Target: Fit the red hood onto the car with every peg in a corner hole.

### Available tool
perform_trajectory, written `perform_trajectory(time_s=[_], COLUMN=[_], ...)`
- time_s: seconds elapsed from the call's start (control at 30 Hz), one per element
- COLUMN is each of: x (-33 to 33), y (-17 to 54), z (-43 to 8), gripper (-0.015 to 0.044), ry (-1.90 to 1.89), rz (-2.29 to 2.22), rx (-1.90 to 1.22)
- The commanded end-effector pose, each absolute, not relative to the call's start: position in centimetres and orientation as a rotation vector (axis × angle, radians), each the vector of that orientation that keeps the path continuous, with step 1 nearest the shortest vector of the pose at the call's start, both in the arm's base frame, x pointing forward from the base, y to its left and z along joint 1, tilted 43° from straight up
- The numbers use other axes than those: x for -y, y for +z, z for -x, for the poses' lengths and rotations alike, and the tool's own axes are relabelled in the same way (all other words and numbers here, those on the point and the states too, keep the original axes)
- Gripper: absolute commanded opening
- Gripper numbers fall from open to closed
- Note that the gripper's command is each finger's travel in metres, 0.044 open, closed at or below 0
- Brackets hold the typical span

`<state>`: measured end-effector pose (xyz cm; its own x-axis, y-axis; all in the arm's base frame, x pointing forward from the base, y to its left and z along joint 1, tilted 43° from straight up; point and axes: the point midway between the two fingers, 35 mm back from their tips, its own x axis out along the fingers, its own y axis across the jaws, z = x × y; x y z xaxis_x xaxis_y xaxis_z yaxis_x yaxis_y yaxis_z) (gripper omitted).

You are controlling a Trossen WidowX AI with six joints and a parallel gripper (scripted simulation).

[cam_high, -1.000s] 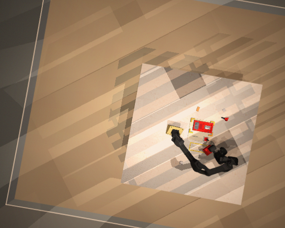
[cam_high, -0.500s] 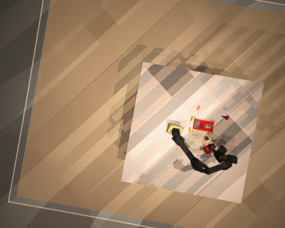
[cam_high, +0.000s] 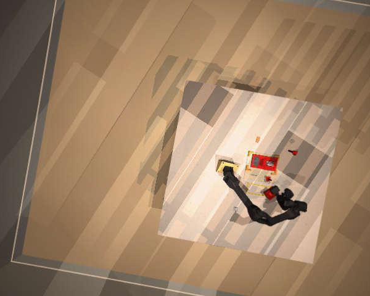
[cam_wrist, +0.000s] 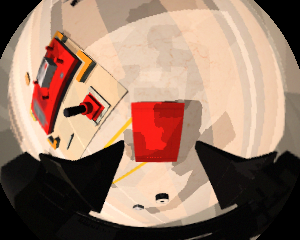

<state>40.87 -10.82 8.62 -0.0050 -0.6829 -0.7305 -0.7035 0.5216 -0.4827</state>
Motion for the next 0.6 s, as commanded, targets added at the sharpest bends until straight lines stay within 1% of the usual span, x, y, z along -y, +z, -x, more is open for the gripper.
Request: perform_trajectory(time_s=[0.0,0.57], x=[11.19,11.94], y=[7.96,7.16], z=[-40.64,-40.63], gripper=[0.0440,0.0440], ry=[0.031,0.030], rz=[1.184,1.185], rx=[-1.725,-1.725])
